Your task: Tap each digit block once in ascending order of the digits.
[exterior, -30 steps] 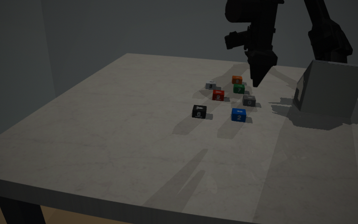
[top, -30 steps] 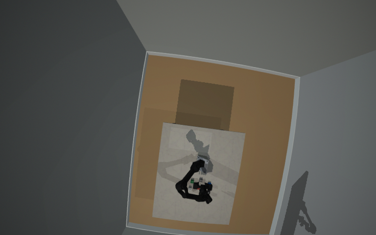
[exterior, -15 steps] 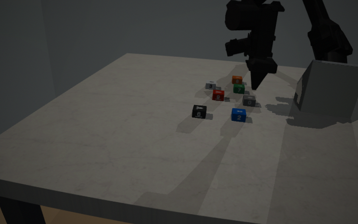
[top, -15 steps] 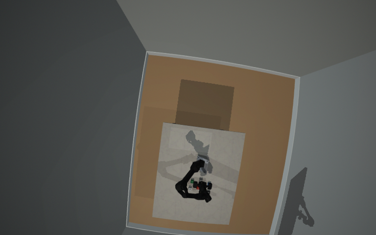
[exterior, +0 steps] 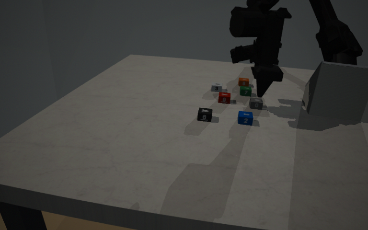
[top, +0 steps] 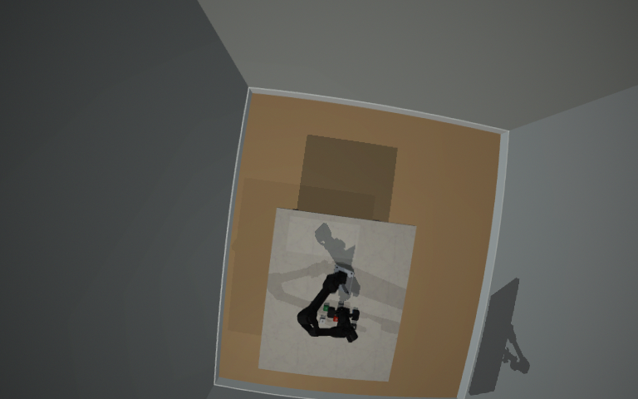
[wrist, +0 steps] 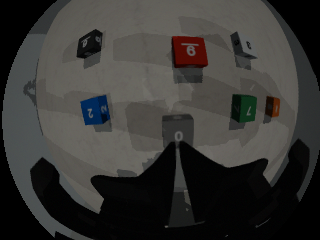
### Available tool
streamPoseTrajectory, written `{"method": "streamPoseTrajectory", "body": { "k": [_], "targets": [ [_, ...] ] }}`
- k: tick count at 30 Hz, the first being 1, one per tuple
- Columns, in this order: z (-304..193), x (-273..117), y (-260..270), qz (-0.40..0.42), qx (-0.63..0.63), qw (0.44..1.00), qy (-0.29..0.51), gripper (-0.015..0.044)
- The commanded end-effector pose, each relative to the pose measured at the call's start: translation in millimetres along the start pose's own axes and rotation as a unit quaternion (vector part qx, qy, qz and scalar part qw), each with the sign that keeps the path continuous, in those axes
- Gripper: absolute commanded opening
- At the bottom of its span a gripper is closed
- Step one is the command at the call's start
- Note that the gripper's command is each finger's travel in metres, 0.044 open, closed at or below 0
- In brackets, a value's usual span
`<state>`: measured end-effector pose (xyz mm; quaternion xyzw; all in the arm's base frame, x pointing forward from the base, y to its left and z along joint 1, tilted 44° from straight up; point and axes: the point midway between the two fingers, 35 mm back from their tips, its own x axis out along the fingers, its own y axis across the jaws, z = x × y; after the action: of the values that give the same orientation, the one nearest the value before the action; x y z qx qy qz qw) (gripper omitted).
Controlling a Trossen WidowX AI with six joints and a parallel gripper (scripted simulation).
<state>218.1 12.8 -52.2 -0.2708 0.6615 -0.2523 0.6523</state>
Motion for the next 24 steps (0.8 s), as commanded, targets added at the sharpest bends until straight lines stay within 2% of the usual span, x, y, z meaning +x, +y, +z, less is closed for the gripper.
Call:
{"method": "streamPoseTrajectory", "body": {
  "k": [1, 12, 16, 21, 24],
  "targets": [
    [-0.6, 7.6, -0.4, -0.002, -0.003, 1.000, 0.000, 0.0020],
    [-1.0, 16.1, -0.7, -0.003, -0.003, 1.000, 0.000, 0.0020],
    [-0.8, -11.8, -0.2, -0.002, -0.003, 1.000, 0.000, 0.0020],
    [-0.5, -16.6, 0.0, -0.002, -0.003, 1.000, 0.000, 0.0020],
    [2.4, -53.7, 2.2, 0.000, -0.004, 1.000, 0.000, 0.0020]
  ]
}}
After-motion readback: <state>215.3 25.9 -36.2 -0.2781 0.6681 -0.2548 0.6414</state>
